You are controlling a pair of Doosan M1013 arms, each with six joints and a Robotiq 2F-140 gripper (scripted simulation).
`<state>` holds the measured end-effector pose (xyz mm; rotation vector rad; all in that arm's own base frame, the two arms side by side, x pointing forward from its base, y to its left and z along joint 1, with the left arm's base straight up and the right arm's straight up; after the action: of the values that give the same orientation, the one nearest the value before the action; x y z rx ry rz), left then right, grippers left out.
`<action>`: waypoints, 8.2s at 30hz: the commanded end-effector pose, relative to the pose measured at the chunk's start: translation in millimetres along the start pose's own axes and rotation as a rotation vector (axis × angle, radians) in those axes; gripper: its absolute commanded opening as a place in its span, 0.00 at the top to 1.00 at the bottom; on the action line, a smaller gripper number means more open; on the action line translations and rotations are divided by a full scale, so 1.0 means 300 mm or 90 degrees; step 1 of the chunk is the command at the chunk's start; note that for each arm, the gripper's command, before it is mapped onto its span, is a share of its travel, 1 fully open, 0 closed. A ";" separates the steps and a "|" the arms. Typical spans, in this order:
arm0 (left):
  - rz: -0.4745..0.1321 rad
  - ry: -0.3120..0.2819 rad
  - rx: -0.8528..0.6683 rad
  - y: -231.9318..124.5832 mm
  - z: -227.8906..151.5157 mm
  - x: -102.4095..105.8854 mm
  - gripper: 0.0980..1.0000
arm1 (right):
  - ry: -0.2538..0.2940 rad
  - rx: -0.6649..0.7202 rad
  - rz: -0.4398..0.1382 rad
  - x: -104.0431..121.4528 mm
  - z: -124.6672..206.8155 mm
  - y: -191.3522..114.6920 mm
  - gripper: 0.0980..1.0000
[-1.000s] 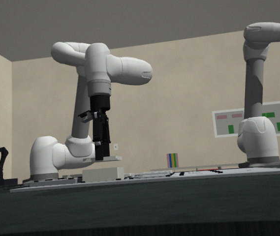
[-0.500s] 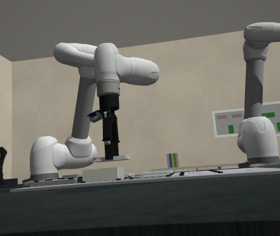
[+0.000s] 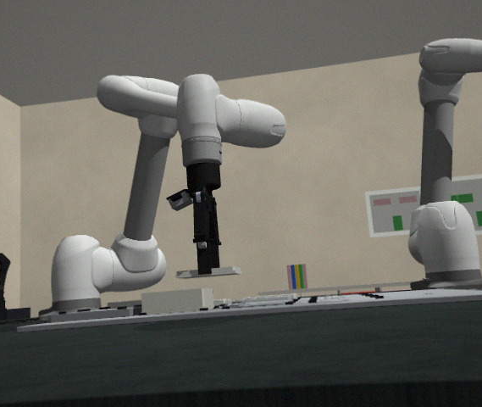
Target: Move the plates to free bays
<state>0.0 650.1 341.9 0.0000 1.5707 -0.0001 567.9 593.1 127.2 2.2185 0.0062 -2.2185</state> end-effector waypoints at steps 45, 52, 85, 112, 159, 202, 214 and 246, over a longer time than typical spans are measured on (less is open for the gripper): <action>0.001 0.000 0.000 0.001 0.000 -0.003 0.00 | 0.000 0.000 -0.001 -0.004 0.112 -0.346 1.00; 0.001 0.000 0.000 0.001 0.000 -0.003 0.00 | 0.000 0.000 -0.001 -0.005 0.123 -0.381 1.00; 0.001 0.000 0.000 0.001 0.000 -0.003 0.00 | 0.000 0.000 -0.001 0.098 0.121 -0.376 1.00; 0.001 0.000 0.000 0.001 0.000 -0.003 0.00 | 0.001 0.000 -0.001 0.172 0.121 -0.375 1.00; 0.001 0.000 0.000 0.001 0.000 -0.003 0.00 | 0.000 0.000 -0.001 0.178 0.121 -0.375 1.00; 0.001 0.000 0.000 0.001 0.000 -0.003 0.00 | 0.000 0.000 -0.001 0.205 0.121 -0.375 1.00; 0.001 0.000 0.000 0.001 0.000 -0.003 0.00 | 0.000 0.000 -0.001 0.205 0.121 -0.375 1.00; 0.001 0.000 0.000 0.001 0.000 -0.003 0.00 | 0.000 0.000 -0.001 0.209 0.121 -0.375 1.00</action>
<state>0.0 650.1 341.9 0.0000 1.5707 -0.0001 530.7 705.0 63.0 2.2184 0.0060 -2.2185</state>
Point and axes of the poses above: on each arm, the point where the finger pads meet when closed, its own x axis out along the fingers, its own z axis across the jaws, y = z × x, the point moved 2 cm from there along -x, back along the fingers
